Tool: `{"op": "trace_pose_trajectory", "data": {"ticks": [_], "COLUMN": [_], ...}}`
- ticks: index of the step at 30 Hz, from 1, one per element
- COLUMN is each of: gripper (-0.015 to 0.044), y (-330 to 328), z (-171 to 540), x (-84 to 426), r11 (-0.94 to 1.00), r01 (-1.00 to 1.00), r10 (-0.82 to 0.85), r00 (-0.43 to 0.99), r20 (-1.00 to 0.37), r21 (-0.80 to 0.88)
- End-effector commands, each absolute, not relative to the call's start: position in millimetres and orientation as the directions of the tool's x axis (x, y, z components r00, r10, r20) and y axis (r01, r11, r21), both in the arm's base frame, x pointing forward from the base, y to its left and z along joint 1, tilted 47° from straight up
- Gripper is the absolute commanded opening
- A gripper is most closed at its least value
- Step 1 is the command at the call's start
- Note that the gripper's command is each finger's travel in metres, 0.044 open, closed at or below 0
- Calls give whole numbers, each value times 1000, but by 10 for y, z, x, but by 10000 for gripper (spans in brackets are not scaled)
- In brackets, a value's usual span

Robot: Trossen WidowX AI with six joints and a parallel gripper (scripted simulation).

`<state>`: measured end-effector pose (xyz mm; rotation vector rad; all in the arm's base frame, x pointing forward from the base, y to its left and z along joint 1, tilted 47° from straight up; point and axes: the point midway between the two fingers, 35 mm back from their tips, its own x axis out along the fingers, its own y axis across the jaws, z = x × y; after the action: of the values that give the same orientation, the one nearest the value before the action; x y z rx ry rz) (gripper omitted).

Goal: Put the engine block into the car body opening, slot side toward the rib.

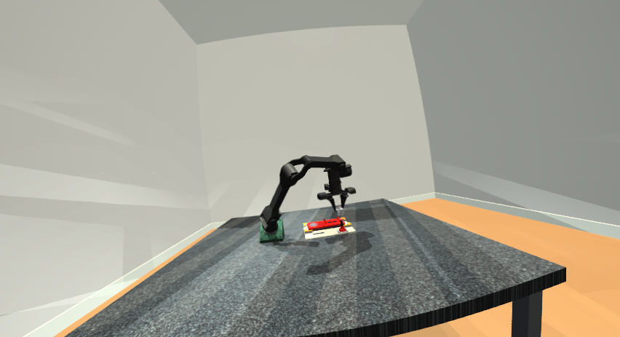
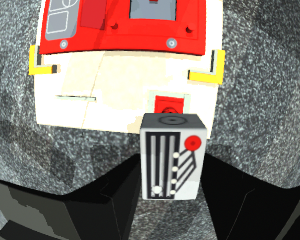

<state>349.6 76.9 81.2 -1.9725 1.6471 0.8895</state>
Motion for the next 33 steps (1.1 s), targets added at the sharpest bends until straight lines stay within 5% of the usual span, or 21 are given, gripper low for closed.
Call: {"op": "trace_pose_trajectory", "data": {"ticks": [1,16,33], "gripper": [0,0,0], "y": [812,979,1145], "z": [702,342,-66], "x": [3477,3417,3314], "r11": [-127,202,514], "r01": [-992,-929,-623], "r10": [-706,-708,-711], "r00": [87,81,74], "r20": [-703,-702,-699], "r21": [4,-310,-590]}}
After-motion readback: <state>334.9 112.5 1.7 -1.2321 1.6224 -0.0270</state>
